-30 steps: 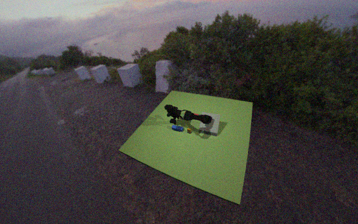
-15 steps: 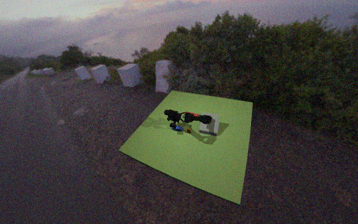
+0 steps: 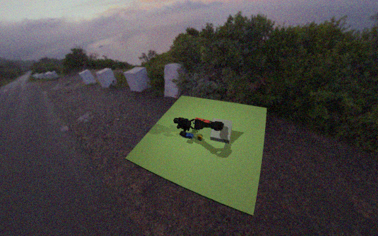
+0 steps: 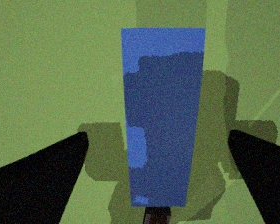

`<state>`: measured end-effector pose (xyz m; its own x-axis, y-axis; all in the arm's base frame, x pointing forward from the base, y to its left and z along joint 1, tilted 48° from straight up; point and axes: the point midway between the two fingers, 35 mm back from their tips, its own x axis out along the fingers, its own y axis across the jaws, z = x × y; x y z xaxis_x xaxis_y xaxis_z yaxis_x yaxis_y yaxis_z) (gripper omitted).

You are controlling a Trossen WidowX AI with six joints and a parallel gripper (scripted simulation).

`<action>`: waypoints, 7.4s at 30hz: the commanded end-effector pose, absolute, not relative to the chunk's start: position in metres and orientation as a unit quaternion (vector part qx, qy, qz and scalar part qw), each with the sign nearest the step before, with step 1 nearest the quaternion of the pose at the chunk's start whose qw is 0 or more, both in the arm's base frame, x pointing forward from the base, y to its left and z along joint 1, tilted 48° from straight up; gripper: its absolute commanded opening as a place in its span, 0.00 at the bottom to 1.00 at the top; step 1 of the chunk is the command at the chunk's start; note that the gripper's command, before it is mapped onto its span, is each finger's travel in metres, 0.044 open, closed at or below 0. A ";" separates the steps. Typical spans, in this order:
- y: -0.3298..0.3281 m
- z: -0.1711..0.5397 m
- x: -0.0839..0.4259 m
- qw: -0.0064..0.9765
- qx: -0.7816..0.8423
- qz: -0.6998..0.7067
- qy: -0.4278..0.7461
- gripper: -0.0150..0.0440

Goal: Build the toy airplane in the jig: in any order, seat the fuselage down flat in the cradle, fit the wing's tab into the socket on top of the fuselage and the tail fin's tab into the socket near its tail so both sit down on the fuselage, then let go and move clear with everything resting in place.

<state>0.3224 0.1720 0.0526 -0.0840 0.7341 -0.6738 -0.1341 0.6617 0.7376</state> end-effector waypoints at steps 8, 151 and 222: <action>0.185 0.038 0.319 0.632 0.234 0.338 0.657 1.00; -0.031 -0.055 0.294 0.665 -0.125 0.608 0.416 0.25; -0.034 -0.136 0.242 0.625 -0.252 0.688 0.269 0.58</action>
<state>0.2451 -0.0389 -0.1322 -0.0888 0.7184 -0.6900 -0.9958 -0.0791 0.0458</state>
